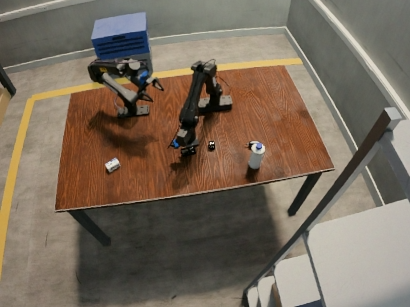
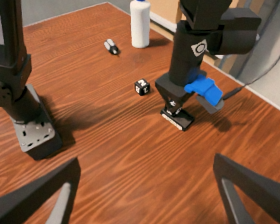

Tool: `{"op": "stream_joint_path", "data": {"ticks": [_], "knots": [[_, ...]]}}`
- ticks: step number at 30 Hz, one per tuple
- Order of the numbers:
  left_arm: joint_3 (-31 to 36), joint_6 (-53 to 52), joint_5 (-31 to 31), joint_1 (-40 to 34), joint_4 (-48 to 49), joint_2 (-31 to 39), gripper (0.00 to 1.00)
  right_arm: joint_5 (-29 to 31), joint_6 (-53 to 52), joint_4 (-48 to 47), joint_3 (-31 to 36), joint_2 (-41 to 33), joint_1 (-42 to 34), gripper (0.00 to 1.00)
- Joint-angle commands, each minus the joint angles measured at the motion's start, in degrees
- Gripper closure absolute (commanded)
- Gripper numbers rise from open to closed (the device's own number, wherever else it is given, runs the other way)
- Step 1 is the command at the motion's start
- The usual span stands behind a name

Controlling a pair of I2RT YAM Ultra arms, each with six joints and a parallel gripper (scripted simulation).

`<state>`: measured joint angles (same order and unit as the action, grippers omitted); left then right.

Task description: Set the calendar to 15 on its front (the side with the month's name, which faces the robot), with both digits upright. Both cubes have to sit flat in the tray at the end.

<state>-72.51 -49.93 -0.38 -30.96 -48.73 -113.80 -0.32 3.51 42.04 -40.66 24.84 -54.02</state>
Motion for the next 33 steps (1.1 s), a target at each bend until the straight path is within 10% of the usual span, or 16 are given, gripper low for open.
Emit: {"op": "stream_joint_path", "data": {"ticks": [1, 4, 20, 33], "knots": [[1.02, 0.28, 0.36, -0.43, 1.00, 1.57, 1.00, -0.44, 0.11, 0.99, -1.05, -0.94, 0.24, 0.00], [-0.02, 0.28, 0.37, -0.44, -1.18, 1.91, 0.74, -0.44, 0.11, 0.99, -1.05, -0.94, 0.24, 0.00], [-4.99, 1.86, -0.25, -0.71, -8.06, 6.40, 0.74, -2.78, 2.83, 4.04, -1.82, -0.79, 0.36, 0.00], [17.22, 8.83, -1.29, -4.97, 2.49, 20.47, 0.74, -17.24, 17.44, 20.68, -11.18, 6.27, 9.52, 0.00]]}}
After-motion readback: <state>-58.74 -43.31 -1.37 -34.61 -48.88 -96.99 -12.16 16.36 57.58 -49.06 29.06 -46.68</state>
